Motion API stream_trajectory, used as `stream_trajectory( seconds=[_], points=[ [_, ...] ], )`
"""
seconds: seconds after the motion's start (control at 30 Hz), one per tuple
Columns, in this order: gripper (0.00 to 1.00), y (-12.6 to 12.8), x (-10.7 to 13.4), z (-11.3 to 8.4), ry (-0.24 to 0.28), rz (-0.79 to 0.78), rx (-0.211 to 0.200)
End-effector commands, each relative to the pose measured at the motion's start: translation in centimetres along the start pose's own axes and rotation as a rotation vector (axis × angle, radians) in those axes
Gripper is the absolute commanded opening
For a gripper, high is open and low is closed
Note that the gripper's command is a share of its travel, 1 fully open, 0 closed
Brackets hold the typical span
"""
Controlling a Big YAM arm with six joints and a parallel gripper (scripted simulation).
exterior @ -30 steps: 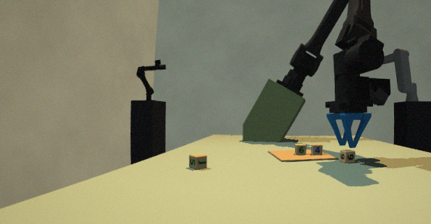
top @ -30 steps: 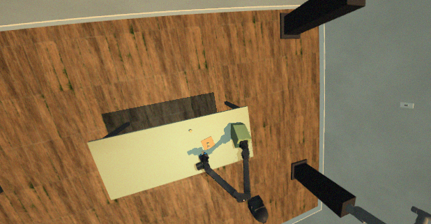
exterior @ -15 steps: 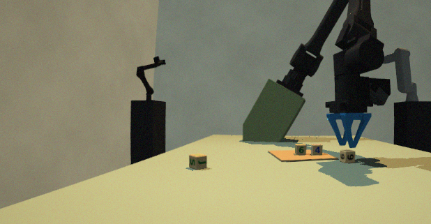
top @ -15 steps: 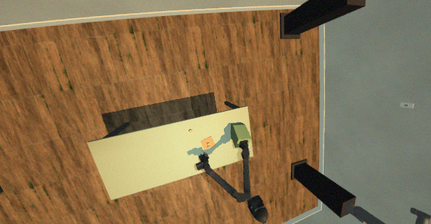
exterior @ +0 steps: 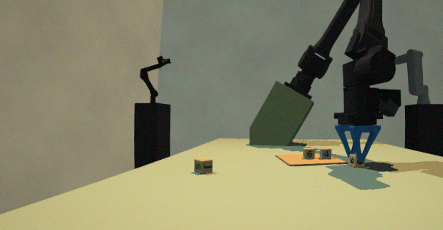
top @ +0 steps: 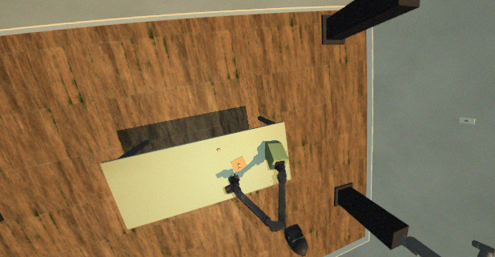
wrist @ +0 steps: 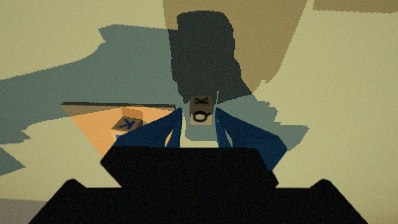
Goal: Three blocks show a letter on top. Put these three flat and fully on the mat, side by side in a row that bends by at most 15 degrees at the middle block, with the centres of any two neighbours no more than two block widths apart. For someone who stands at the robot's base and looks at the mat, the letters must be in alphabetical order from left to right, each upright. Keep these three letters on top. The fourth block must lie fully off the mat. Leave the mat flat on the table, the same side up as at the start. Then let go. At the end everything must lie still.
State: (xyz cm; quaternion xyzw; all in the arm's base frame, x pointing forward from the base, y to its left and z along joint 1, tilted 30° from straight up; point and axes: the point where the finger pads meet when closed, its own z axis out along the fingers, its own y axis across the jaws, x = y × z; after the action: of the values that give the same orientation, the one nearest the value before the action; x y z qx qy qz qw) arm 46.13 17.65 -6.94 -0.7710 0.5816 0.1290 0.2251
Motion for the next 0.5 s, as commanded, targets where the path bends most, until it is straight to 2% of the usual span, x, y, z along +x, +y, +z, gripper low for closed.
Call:
stream_trajectory(
  seconds=[0.0,0.2,0.3,0.4,0.47],
  points=[
    [0.41,-1.7,-0.6,0.4,-0.001,-0.011,0.029],
    [0.41,-1.7,-0.6,1.3,-0.001,-0.01,0.029],
    [0.41,-3.0,-1.5,0.0,-0.002,-0.03,0.066],
    [0.41,-1.9,-1.0,0.6,-0.002,-0.014,0.039],
    [0.41,-1.9,-1.0,0.6,-0.002,-0.014,0.039]
  ],
)
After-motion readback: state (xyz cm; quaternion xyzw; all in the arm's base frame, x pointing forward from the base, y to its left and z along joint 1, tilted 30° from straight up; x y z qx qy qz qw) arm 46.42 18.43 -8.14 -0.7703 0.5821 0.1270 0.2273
